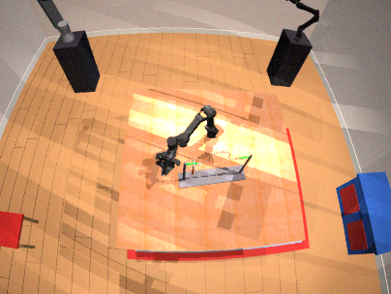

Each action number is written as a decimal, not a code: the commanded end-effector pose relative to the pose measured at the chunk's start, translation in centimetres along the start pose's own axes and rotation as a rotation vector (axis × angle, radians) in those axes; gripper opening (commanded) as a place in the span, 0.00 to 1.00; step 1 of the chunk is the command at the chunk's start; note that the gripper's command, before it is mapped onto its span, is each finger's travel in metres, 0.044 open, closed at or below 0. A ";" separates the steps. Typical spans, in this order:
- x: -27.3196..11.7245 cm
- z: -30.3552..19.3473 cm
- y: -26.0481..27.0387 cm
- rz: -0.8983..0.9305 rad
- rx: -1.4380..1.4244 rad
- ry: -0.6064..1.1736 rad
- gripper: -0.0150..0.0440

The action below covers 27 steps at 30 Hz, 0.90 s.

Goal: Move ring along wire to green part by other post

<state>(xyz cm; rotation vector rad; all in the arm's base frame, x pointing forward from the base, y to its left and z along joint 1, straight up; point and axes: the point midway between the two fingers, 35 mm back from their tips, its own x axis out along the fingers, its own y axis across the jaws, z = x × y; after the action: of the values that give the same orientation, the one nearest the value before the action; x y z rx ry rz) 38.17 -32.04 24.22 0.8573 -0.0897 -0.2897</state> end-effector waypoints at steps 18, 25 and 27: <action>-12.2 -13.3 -7.1 0.300 -0.678 0.178 0.53; -17.2 -17.7 -5.9 0.452 -0.853 0.193 0.53; -17.6 -18.1 -5.7 0.465 -0.867 0.193 0.53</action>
<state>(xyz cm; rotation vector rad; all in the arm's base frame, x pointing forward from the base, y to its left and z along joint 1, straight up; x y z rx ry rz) 24.41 -18.56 8.89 0.0379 0.0326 0.1622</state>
